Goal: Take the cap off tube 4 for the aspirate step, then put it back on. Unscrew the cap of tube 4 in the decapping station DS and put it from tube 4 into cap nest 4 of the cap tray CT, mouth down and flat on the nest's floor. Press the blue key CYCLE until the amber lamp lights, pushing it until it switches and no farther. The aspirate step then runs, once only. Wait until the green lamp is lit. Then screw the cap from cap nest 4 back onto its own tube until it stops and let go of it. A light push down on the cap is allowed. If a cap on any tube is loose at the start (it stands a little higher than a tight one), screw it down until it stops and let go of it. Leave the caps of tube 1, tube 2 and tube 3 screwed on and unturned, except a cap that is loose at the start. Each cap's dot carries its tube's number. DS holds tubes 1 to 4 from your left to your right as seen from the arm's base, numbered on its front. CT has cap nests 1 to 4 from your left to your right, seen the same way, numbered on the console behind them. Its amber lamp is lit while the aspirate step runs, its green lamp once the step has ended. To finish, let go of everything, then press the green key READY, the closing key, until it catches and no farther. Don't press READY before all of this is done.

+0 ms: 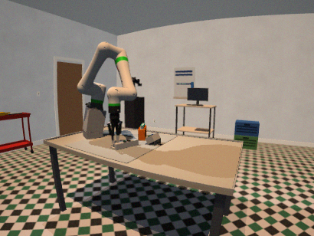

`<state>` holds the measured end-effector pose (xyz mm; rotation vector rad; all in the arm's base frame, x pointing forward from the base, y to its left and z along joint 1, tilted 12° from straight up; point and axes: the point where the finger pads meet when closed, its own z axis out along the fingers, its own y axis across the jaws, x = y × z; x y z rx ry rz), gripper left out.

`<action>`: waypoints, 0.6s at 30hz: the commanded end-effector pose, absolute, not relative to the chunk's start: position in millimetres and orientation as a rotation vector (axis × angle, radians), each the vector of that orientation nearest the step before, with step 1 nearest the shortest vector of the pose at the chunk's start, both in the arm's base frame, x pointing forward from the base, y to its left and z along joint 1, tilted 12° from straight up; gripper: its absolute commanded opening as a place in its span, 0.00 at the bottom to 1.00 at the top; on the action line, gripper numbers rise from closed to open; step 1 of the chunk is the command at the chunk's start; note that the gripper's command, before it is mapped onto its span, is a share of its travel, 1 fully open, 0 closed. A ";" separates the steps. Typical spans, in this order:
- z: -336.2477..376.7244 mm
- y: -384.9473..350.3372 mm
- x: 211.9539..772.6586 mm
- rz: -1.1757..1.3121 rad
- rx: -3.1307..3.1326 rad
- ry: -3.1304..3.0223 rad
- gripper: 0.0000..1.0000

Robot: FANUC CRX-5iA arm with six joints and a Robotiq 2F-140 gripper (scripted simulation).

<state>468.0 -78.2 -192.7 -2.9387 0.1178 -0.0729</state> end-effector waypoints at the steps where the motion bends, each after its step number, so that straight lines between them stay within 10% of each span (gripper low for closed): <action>1: -200.5 -76.9 469.1 -0.074 -2.938 0.118 0.00; 18: -203.5 -76.2 469.1 -0.074 -2.938 0.118 0.00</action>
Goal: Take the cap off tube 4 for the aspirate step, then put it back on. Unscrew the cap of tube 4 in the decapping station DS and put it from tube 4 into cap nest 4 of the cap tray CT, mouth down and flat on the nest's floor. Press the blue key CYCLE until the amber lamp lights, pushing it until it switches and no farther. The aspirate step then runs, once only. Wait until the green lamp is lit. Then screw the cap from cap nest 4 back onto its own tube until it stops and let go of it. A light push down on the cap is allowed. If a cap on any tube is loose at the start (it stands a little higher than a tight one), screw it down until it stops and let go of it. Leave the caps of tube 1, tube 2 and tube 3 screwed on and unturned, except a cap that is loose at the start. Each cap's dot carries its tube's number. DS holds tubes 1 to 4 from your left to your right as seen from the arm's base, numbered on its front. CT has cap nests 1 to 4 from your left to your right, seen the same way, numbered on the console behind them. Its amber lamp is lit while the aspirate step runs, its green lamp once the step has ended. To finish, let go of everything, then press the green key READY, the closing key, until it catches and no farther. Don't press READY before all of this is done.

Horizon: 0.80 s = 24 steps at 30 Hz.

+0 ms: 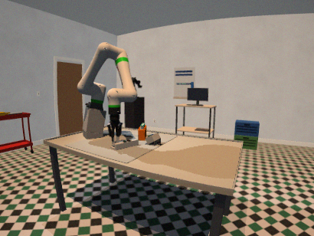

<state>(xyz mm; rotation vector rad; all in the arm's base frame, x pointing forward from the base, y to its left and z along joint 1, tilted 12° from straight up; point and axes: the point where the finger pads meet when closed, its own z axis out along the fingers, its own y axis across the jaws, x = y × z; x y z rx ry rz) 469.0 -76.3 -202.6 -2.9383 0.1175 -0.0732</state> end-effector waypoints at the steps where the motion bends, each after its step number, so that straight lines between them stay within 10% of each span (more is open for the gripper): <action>1: -204.0 -76.1 469.1 -0.074 -2.938 0.118 0.00; 19: -210.3 -74.9 469.4 -0.074 -2.938 0.118 0.00; 20: -210.3 -74.9 469.4 -0.074 -2.938 0.118 0.29; 24: -210.3 -74.9 469.4 -0.074 -2.938 0.118 0.29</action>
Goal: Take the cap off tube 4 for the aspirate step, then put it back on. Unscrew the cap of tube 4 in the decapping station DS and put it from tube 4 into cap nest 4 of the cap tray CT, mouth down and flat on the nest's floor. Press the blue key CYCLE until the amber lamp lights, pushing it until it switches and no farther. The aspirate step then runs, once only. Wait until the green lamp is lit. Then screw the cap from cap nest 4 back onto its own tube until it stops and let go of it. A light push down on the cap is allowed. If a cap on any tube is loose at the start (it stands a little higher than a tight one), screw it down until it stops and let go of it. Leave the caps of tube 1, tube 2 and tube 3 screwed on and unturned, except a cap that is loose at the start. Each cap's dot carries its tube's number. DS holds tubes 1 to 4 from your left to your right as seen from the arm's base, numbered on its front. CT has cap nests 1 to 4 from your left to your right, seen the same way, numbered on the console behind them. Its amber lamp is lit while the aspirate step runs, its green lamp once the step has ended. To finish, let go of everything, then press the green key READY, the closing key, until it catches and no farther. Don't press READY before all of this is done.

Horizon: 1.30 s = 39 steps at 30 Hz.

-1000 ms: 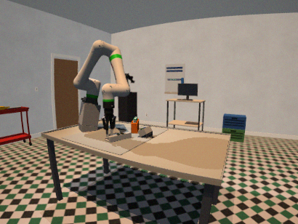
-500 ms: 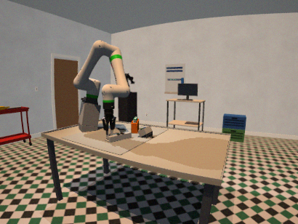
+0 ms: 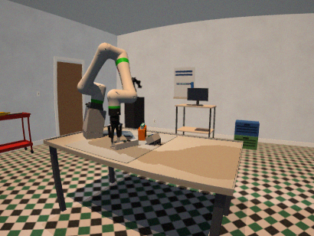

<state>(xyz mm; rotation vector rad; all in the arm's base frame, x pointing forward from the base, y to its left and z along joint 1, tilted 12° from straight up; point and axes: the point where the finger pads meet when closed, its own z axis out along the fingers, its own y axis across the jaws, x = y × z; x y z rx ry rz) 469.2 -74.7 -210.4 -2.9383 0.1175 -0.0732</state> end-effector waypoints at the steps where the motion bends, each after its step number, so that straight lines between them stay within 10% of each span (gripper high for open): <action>1: -210.3 -74.9 469.4 -0.074 -2.938 0.118 0.29; 39: -88.0 -99.4 462.2 -0.074 -2.938 0.118 0.29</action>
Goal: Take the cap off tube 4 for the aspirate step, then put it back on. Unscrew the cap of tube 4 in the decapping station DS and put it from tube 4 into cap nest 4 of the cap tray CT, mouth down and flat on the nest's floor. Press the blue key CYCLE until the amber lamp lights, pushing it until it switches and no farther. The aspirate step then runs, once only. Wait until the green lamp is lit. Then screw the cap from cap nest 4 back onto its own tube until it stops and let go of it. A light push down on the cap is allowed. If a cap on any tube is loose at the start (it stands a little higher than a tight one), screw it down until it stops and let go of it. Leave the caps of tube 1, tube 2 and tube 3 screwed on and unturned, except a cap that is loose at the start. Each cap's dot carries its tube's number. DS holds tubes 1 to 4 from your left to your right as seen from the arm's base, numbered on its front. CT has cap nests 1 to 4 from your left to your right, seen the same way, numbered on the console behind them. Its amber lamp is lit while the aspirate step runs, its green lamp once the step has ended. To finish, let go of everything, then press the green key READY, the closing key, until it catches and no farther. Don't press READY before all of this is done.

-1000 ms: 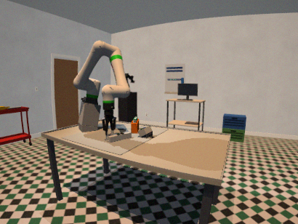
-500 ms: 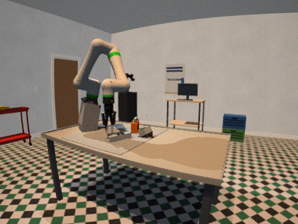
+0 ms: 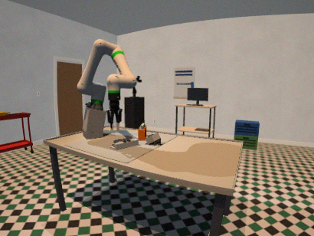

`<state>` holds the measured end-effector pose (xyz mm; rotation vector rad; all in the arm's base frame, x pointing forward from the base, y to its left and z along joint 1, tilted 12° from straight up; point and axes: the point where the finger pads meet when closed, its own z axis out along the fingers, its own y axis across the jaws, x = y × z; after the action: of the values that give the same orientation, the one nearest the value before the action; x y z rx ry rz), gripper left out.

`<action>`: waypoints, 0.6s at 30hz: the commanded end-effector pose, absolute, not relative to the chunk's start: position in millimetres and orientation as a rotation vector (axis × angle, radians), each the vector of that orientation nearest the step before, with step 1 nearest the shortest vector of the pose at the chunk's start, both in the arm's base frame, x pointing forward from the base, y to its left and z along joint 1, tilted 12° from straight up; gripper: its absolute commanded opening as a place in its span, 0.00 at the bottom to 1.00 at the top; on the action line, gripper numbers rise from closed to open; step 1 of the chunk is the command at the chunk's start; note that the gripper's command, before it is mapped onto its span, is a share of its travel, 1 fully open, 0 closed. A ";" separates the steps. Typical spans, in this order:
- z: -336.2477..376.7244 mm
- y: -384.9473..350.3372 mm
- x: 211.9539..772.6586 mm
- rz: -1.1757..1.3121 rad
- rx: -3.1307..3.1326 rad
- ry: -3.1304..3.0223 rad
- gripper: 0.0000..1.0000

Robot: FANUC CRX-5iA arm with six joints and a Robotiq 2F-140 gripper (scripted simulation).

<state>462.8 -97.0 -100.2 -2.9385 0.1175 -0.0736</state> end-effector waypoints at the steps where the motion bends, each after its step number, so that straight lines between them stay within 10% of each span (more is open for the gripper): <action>1: -83.1 -100.4 461.9 -0.074 -2.938 0.118 0.29; 7: -75.2 -102.0 461.4 -0.074 -2.938 0.118 0.29; 8: -74.9 -94.1 464.1 -0.061 -2.929 0.240 0.00; 18: -73.2 -54.5 477.2 0.002 -2.813 0.839 0.00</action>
<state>471.0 -70.7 -73.9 -2.8497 0.5619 -0.0297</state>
